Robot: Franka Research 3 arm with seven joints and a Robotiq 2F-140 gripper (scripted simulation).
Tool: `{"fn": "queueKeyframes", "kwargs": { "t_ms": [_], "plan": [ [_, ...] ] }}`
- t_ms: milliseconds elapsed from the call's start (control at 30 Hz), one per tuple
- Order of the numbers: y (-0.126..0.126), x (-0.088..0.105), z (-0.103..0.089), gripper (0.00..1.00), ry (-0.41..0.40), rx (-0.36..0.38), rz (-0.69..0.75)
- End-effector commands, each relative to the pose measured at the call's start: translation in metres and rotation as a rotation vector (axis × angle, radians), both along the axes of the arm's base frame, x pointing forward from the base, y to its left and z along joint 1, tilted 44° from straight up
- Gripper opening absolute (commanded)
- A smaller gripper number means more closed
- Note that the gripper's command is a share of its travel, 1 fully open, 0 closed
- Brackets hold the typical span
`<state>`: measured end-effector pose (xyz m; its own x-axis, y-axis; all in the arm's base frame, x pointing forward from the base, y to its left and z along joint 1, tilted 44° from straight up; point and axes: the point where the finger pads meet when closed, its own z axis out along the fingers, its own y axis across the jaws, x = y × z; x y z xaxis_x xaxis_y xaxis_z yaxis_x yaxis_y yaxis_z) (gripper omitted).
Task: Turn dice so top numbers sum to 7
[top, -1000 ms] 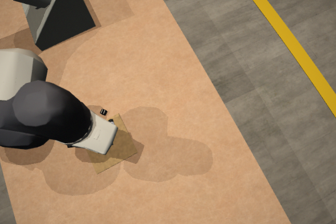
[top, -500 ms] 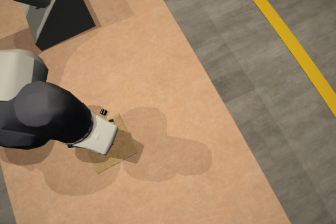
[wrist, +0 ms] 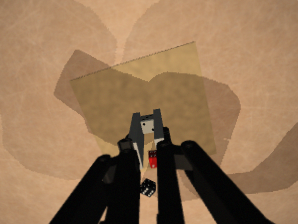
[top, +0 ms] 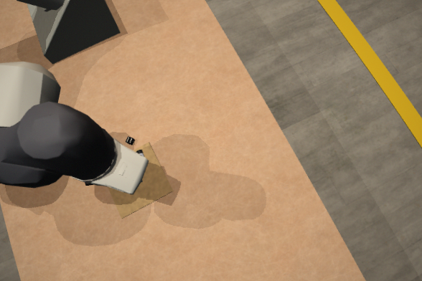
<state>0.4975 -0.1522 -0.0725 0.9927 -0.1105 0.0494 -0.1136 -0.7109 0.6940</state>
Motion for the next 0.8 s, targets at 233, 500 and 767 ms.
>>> {"fn": "queueKeyframes", "kwargs": {
  "t_ms": [233,500,767],
  "plan": [
    [0.0000,0.0013,-0.0008,0.07,-0.006,0.000,-0.002],
    [0.0000,0.0013,-0.0008,0.07,-0.006,0.000,-0.002],
    [0.0000,0.0013,-0.0008,0.11,-0.006,0.000,-0.002]
  ]
}}
